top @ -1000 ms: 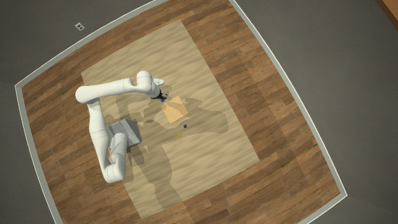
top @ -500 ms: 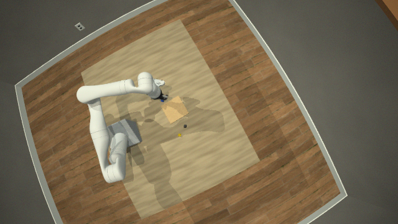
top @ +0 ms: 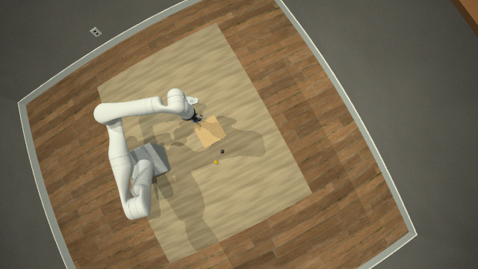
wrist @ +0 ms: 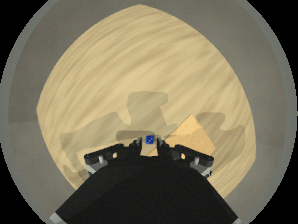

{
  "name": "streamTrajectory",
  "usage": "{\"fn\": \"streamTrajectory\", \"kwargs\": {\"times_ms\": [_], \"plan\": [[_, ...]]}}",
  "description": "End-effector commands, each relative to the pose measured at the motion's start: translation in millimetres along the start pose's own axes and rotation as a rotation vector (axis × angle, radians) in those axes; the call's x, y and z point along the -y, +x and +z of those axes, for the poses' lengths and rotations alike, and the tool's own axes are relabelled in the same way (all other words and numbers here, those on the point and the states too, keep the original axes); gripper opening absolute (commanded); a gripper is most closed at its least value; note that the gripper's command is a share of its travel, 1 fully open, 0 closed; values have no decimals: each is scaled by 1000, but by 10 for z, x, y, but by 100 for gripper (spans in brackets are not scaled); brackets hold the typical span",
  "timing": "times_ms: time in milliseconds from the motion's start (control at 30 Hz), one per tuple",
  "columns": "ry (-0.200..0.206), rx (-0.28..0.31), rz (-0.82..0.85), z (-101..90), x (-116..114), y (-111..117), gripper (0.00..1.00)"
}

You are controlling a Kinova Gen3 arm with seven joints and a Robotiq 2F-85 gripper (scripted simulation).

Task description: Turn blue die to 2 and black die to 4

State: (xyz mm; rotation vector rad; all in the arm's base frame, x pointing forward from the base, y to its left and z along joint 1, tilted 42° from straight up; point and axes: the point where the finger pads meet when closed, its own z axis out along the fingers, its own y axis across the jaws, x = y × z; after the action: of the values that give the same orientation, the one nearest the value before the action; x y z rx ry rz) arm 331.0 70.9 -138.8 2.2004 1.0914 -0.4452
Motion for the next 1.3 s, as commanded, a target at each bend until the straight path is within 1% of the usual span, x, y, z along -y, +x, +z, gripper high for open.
{"fn": "streamTrajectory", "kwargs": {"times_ms": [0,433,1267], "plan": [[-2,2,0,34,-5,-9,31],[-2,2,0,103,-6,-10,31],[-2,2,0,108,-6,-10,31]]}}
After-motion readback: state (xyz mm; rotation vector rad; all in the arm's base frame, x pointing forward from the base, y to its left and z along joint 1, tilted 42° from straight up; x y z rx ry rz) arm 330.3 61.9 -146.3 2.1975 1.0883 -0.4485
